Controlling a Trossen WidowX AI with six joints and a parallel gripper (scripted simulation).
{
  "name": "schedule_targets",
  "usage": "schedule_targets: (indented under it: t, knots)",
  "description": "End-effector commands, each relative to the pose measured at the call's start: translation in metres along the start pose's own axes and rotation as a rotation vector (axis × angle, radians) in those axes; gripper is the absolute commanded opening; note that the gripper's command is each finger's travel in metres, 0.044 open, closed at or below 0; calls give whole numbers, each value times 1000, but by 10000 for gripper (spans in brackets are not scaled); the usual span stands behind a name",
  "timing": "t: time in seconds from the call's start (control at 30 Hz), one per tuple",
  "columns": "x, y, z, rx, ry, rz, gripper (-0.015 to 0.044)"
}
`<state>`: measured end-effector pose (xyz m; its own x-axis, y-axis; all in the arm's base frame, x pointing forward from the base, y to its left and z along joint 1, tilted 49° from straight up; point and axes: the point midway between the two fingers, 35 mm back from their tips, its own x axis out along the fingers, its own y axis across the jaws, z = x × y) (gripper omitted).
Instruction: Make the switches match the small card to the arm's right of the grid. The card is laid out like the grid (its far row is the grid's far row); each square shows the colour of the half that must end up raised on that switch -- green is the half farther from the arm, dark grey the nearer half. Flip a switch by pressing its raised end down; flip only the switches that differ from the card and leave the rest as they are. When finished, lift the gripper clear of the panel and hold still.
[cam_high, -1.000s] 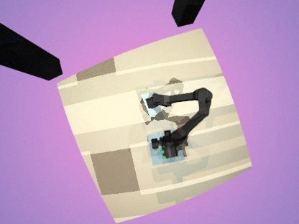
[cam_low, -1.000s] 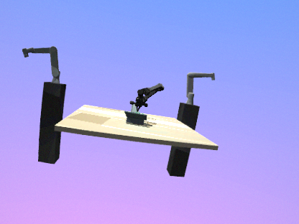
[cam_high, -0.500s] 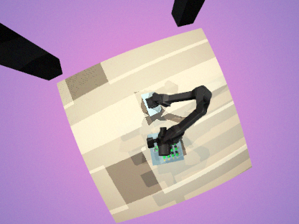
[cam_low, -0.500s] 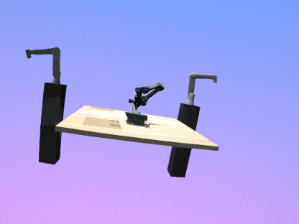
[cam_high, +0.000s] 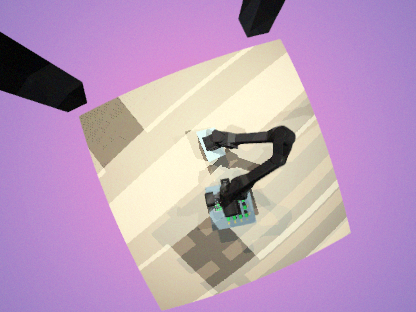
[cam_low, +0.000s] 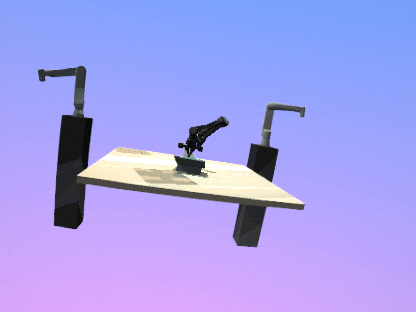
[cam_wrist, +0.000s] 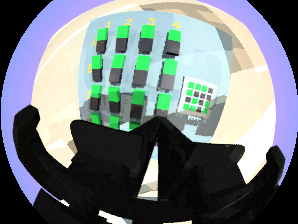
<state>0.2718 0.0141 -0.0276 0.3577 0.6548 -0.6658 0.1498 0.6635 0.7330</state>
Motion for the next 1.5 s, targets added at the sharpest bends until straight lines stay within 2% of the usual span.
schedule_targets:
  t: [0.0, 0.27, 1.47]
  knots:
    - [5, -2, -4, 14, 8, 0, 0]
    - [15, -2, -4, 14, 8, 0, 0]
    - [16, -2, -4, 14, 8, 0, 0]
